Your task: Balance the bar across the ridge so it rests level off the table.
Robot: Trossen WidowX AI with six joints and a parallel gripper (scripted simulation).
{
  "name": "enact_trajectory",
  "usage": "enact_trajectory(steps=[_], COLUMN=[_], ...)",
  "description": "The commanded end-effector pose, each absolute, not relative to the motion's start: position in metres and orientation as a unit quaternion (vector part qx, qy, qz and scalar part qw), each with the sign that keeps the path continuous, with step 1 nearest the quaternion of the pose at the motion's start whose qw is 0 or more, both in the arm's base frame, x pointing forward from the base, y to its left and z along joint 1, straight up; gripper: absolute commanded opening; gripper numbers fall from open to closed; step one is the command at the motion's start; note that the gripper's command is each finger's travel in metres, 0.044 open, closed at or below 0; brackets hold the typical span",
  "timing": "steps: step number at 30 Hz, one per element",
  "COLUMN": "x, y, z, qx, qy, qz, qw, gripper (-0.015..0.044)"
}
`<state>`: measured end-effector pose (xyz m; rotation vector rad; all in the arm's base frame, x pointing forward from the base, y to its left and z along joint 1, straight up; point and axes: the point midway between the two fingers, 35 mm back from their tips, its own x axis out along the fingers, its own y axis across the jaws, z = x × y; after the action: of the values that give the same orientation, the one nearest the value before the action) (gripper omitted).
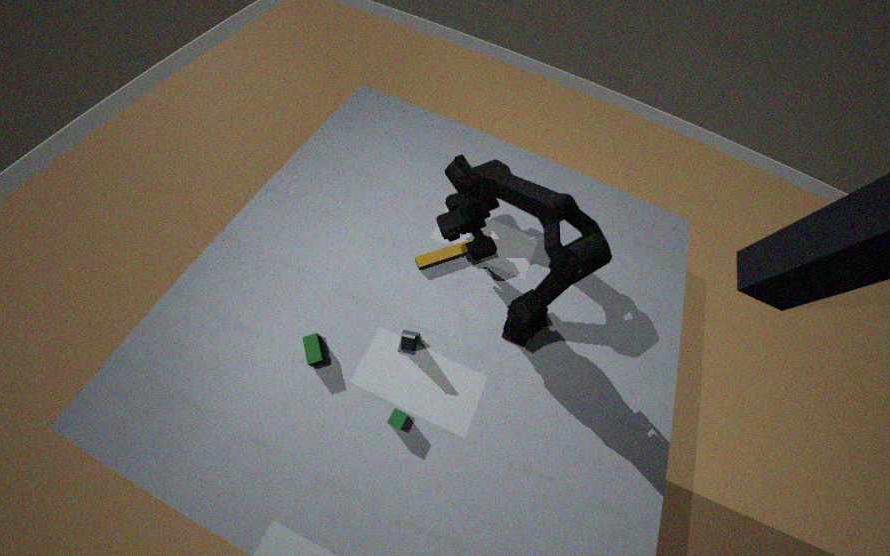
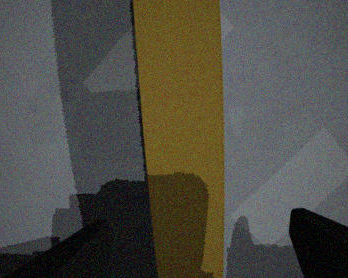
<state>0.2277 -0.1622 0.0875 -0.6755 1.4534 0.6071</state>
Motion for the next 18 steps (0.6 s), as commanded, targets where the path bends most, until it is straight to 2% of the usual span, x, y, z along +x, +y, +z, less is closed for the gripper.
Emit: enact_trajectory(steps=[1,18], x=[0.226,0.227], y=[-0.16,-0.16], z=[0.073,0.053], qx=[-0.291,-0.29], qy=[0.643,0.643], qz=[0.273,0.273], qw=[0.654,0.654], gripper=[0.0315,0.0315])
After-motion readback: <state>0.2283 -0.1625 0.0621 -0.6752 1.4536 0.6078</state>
